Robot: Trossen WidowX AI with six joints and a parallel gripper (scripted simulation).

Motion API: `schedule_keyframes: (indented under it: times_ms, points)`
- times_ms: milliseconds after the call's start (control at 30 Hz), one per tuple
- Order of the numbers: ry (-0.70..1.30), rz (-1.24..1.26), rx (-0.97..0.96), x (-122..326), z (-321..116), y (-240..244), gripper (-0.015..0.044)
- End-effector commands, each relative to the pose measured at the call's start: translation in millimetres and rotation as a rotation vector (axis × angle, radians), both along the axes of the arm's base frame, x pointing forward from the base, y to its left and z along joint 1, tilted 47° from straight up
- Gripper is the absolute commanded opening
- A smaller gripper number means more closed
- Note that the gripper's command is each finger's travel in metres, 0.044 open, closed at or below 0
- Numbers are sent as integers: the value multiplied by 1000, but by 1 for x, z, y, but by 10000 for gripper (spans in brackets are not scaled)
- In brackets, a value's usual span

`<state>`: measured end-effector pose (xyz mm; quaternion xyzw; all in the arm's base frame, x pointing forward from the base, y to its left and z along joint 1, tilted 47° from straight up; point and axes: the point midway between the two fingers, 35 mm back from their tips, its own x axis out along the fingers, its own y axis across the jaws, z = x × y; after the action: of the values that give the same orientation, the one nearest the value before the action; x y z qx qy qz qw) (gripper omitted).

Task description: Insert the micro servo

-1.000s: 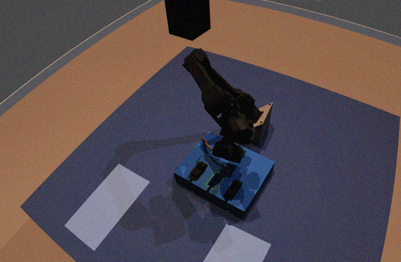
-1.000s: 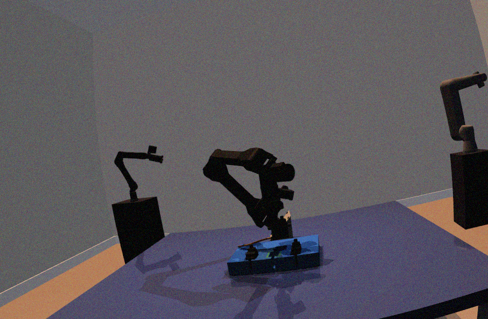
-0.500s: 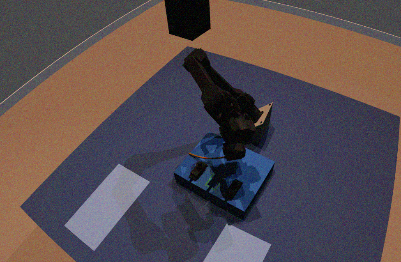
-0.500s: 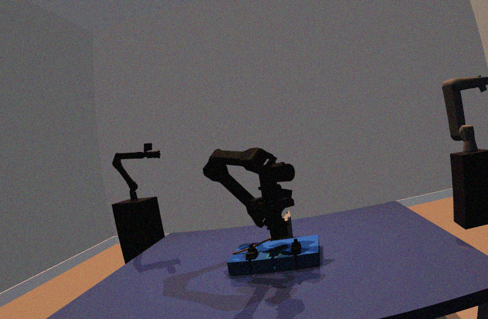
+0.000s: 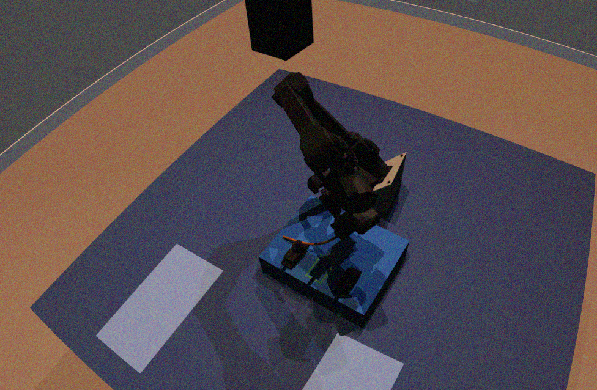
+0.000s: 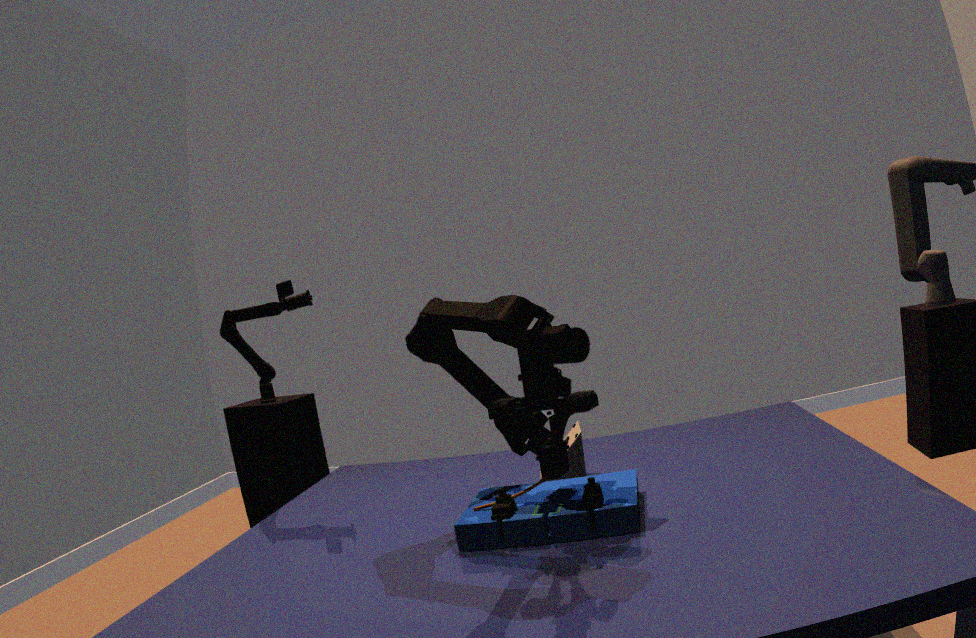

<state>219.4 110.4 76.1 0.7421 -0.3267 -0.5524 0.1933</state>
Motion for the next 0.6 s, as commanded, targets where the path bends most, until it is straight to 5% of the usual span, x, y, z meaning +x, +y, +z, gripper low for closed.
schedule_keyframes:
  times_ms: [0, 567]
  points:
    - [90, 93, -26, 0, 0, 0, 0]
    - [222, 225, -60, 13, 2, 2, 0]
